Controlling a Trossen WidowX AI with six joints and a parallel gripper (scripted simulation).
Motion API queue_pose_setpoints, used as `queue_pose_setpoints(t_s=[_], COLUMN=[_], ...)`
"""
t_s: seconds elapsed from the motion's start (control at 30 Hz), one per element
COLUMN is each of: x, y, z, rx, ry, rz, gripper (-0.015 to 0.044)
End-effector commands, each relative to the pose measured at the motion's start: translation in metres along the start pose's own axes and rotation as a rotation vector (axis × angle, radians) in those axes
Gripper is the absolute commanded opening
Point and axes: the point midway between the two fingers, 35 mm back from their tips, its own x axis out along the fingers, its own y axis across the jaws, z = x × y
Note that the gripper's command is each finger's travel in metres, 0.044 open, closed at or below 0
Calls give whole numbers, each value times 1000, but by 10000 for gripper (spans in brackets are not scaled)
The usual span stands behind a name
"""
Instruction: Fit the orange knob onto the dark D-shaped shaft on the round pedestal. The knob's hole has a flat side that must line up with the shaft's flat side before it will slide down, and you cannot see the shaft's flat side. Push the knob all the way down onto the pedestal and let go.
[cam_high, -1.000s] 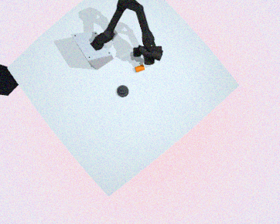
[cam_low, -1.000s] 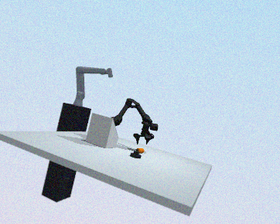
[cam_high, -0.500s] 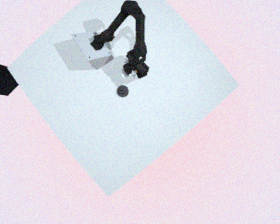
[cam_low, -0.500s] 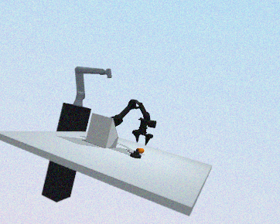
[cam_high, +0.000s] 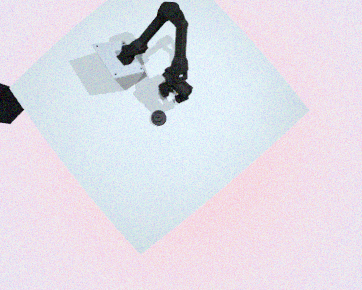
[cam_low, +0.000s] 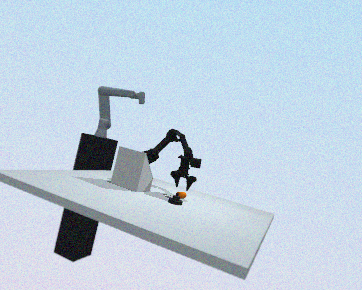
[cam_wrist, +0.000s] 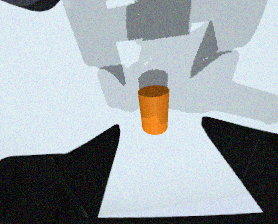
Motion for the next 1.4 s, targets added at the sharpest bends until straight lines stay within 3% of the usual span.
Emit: queue_pose_setpoints(t_s=[0.0,1.0,1.23,1.37], x=[5,49,49,49], y=[1,1,1,1], z=[3,11,11,11], rx=[10,10,10,10], ry=[-5,-3,-3,-3], rz=[3,3,3,3], gripper=[440,440,256,240])
